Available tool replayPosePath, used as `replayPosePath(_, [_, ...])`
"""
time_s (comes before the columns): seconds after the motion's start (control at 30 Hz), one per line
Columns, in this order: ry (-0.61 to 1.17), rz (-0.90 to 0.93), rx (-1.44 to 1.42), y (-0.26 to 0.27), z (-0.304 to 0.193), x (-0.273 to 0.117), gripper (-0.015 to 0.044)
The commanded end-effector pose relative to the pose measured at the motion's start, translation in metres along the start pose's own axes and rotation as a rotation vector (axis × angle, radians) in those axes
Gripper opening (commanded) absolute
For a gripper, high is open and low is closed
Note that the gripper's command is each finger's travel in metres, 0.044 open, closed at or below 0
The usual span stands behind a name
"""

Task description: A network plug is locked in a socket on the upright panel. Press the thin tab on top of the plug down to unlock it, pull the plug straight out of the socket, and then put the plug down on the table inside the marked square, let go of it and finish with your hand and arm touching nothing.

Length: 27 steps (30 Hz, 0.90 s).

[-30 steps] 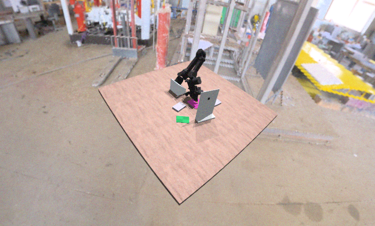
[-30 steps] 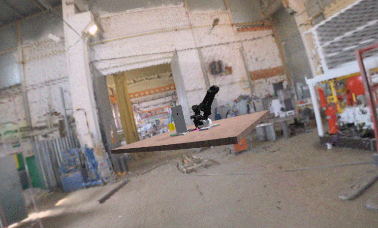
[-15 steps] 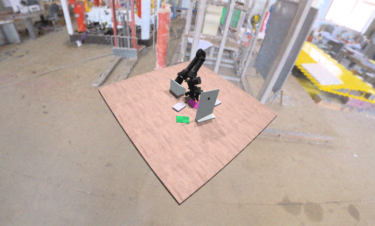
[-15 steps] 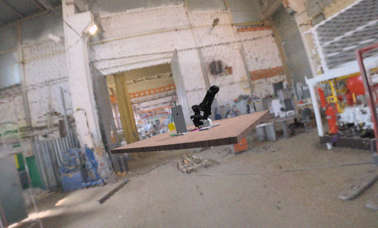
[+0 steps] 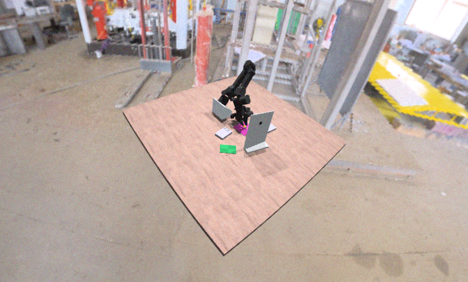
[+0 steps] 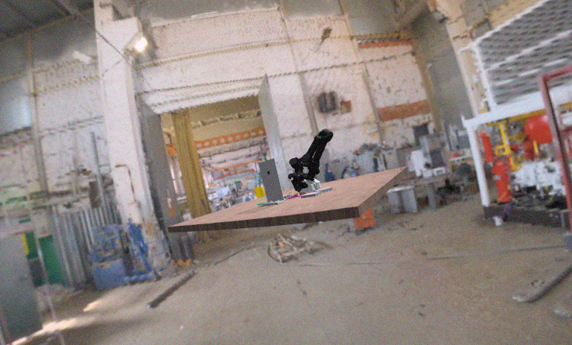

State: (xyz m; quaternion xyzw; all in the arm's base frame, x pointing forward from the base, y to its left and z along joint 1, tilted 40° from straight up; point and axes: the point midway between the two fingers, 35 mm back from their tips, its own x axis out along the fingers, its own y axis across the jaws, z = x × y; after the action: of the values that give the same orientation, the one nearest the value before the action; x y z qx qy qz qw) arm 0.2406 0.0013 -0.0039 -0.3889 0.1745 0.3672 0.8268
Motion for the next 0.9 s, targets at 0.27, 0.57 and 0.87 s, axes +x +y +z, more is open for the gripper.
replayPosePath(0.27, [-0.001,-0.005,-0.005,-0.001,0.0,-0.01,0.0156])
replayPosePath(0.57, [-0.002,-0.005,-0.004,-0.001,0.0,-0.016,0.0156])
replayPosePath(0.87, [0.001,-0.003,-0.004,-0.004,-0.001,-0.021,0.0156])
